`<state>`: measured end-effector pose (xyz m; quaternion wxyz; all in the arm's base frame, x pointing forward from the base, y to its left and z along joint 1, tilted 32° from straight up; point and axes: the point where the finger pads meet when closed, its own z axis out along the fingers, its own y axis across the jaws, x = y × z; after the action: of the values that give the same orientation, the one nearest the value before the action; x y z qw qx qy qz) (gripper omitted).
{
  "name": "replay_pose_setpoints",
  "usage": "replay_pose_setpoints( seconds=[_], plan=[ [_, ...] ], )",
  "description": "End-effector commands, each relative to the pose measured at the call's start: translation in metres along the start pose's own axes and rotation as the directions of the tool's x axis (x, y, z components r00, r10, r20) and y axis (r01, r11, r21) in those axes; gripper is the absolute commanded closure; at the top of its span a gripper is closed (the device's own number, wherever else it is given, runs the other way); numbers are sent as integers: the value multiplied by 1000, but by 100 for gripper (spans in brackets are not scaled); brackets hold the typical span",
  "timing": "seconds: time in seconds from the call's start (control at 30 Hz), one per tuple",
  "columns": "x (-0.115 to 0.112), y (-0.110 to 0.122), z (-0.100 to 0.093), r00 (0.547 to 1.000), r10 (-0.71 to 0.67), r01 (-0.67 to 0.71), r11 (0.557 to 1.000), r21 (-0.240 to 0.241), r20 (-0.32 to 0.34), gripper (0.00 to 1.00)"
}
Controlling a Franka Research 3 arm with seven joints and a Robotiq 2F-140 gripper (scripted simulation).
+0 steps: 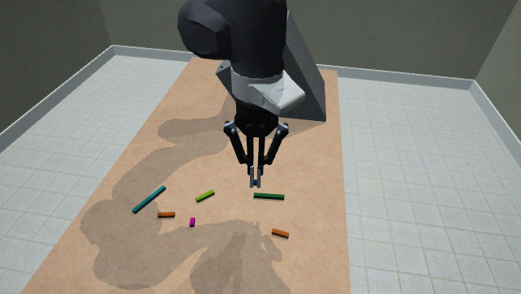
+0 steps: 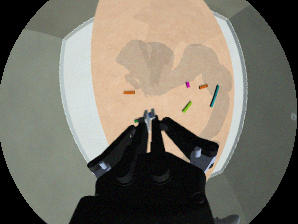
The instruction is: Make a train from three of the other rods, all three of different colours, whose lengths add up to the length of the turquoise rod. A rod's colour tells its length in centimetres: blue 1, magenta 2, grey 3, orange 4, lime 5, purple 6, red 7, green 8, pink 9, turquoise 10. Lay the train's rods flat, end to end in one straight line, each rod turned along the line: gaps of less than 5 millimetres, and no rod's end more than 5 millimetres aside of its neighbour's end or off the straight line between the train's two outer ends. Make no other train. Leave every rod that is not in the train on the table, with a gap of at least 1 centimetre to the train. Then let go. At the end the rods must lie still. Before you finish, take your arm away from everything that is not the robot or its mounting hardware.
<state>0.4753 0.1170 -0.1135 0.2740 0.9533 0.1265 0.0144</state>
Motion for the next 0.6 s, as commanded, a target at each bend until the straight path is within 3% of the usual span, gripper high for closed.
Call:
replay_pose_setpoints(
  seconds=[0.0, 0.27, 0.57],
  plan=[
    [-1, 1, 1, 998, -62, 62, 998, -4, 11, 97],
    [-1, 1, 4, 998, -62, 62, 998, -4, 11, 97],
    [-1, 1, 28, 998, -62, 62, 998, -4, 11, 97]
  ],
)
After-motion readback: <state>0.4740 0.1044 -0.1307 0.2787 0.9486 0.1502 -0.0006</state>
